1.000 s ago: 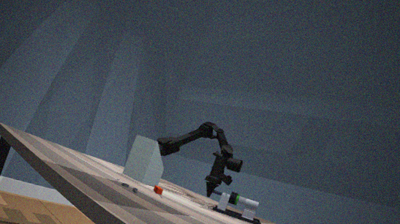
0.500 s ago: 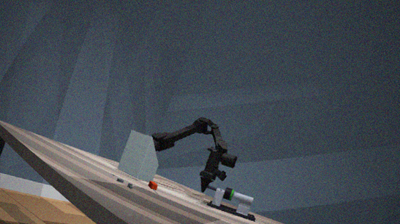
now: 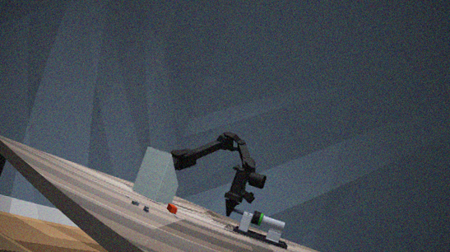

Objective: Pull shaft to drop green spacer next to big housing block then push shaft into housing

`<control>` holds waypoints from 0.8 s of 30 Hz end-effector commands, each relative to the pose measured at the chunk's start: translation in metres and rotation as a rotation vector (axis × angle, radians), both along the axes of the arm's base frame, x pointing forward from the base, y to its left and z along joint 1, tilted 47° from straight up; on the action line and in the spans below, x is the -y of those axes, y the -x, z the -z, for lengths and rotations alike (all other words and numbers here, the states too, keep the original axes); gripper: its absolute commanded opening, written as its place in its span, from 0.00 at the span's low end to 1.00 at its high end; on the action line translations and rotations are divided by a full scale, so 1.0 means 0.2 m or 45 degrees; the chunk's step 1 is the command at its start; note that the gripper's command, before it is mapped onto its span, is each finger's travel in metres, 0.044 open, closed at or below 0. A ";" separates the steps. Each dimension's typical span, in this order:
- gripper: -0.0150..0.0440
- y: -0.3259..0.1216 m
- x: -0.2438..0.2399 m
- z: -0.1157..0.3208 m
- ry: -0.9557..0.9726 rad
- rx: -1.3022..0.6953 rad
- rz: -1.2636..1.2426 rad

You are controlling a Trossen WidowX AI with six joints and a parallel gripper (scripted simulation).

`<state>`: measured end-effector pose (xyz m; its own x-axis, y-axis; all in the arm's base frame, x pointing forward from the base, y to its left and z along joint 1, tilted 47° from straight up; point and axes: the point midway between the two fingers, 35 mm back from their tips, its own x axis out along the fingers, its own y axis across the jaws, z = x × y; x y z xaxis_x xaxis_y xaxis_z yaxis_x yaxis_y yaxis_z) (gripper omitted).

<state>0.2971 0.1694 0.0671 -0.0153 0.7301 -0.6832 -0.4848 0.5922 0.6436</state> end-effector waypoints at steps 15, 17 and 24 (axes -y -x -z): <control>0.25 0.01 0.00 0.00 -0.001 -0.003 -0.003; 0.25 0.01 0.00 0.01 -0.001 -0.003 -0.003; 0.25 0.02 0.00 0.01 -0.001 -0.003 -0.003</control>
<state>0.2954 0.1687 0.0664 -0.0154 0.7300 -0.6833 -0.4848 0.5922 0.6436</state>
